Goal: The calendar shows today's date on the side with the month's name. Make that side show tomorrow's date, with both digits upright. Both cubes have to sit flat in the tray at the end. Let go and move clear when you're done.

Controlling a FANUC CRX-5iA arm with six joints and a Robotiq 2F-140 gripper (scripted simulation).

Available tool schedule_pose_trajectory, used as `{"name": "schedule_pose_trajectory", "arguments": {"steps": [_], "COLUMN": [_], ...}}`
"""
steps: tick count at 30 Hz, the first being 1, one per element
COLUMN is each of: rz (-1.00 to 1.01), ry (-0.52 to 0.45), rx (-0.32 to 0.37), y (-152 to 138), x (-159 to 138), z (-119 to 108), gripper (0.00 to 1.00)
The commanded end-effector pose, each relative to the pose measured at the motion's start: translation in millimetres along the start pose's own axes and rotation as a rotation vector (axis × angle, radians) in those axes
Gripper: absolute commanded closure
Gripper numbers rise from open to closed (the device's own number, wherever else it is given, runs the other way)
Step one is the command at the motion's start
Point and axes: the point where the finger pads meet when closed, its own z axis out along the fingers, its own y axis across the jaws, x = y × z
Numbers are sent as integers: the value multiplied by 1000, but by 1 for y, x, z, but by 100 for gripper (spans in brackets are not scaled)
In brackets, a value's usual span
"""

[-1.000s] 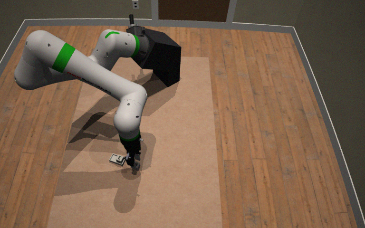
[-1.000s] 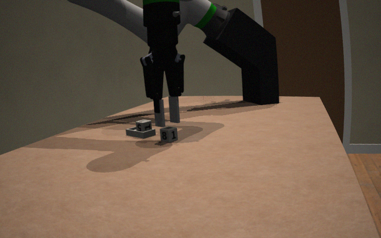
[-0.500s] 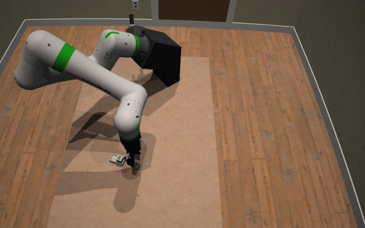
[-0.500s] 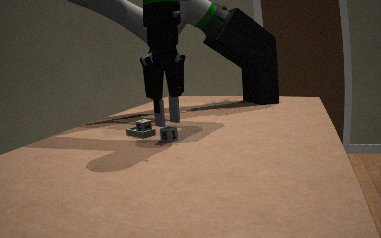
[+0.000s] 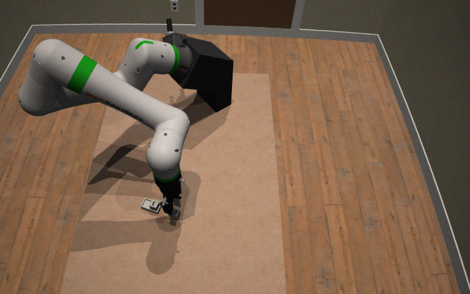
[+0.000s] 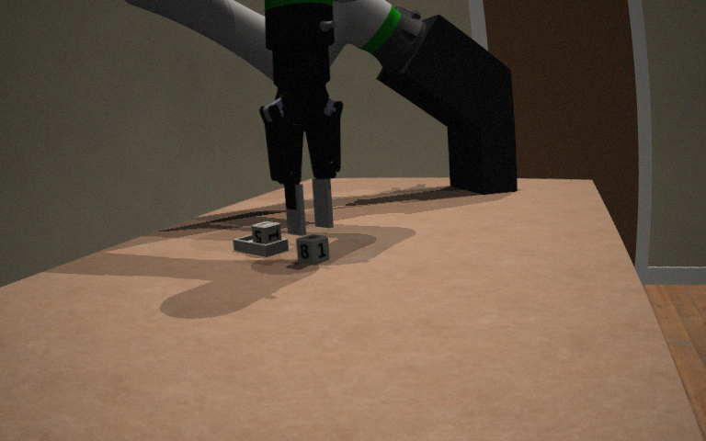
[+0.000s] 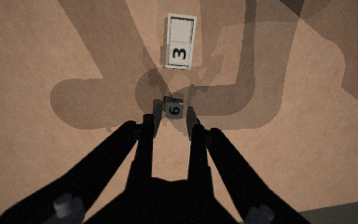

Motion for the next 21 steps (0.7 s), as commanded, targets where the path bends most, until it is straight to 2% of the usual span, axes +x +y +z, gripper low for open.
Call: {"name": "schedule_pose_trajectory", "arguments": {"steps": [1, 10, 21], "rz": [0, 0, 0], "ry": [0, 0, 0], "rx": [0, 0, 0], "y": [0, 0, 0], "x": [0, 0, 0], "z": [0, 3, 22], "gripper": [64, 64, 64]}}
